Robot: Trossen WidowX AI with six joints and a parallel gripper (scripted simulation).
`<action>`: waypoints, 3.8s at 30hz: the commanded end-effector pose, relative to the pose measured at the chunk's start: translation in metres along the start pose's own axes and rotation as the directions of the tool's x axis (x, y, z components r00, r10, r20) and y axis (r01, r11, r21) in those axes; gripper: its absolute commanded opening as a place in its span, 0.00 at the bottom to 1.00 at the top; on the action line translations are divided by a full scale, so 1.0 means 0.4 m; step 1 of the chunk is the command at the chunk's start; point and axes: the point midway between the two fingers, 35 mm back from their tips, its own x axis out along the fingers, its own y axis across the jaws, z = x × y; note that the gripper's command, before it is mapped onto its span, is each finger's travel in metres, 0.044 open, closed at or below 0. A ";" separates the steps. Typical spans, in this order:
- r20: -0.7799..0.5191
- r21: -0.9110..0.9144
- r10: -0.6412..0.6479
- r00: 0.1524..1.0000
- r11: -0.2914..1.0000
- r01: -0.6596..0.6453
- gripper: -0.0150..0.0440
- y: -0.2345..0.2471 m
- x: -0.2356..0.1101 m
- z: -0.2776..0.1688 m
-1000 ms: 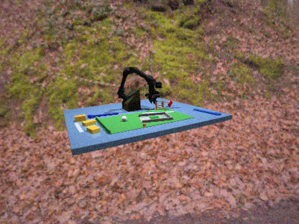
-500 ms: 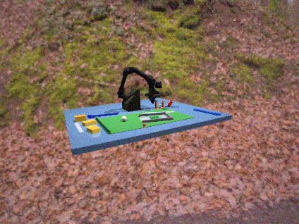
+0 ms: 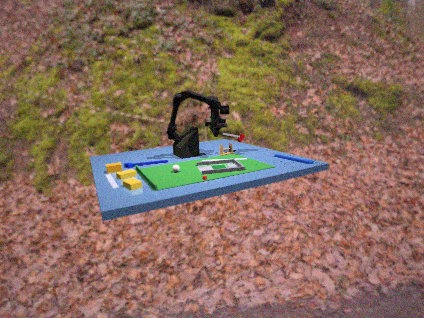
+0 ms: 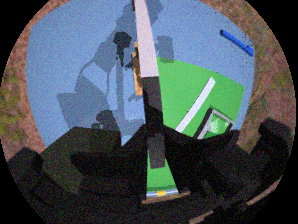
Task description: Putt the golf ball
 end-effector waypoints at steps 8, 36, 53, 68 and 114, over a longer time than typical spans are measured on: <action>0.016 0.074 -0.008 1.000 0.997 0.006 0.25 -0.017 -0.048 -0.036; 0.062 0.804 -0.039 0.997 0.594 -0.027 0.25 -0.105 -0.087 -0.498; 0.028 0.995 -0.040 0.999 0.096 -0.024 0.25 -0.029 -0.062 -0.768; -0.031 0.927 -0.012 0.999 -0.375 0.025 0.25 0.110 -0.034 -0.960; -0.042 0.905 -0.003 0.999 -0.423 0.036 0.25 0.128 0.135 -0.986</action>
